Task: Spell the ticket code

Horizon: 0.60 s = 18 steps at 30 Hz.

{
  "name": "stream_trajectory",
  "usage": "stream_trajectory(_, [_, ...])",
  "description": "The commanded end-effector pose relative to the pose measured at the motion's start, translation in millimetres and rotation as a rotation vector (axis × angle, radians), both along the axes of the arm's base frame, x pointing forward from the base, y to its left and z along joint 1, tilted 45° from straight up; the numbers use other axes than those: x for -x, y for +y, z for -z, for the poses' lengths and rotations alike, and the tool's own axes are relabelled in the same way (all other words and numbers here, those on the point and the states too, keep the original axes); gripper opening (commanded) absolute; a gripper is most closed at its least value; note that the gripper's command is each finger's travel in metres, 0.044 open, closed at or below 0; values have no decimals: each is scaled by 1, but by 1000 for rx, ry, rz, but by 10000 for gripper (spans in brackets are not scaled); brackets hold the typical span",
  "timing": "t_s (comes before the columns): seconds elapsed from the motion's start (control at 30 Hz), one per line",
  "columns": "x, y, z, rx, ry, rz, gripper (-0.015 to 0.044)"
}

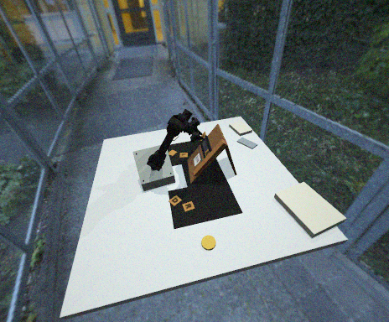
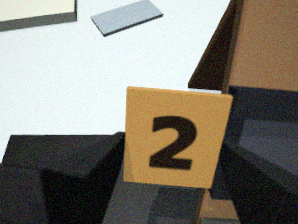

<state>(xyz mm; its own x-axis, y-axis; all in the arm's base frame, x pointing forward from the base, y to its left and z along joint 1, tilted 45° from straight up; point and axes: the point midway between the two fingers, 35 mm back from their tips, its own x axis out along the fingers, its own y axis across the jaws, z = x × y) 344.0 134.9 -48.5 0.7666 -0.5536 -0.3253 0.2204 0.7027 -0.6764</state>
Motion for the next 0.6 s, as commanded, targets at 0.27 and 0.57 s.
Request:
stream_trajectory(0.27, [3,-6,-3,5,9,-2,0])
stream_trajectory(0.57, [4,-10,-6,5,9,-2,0])
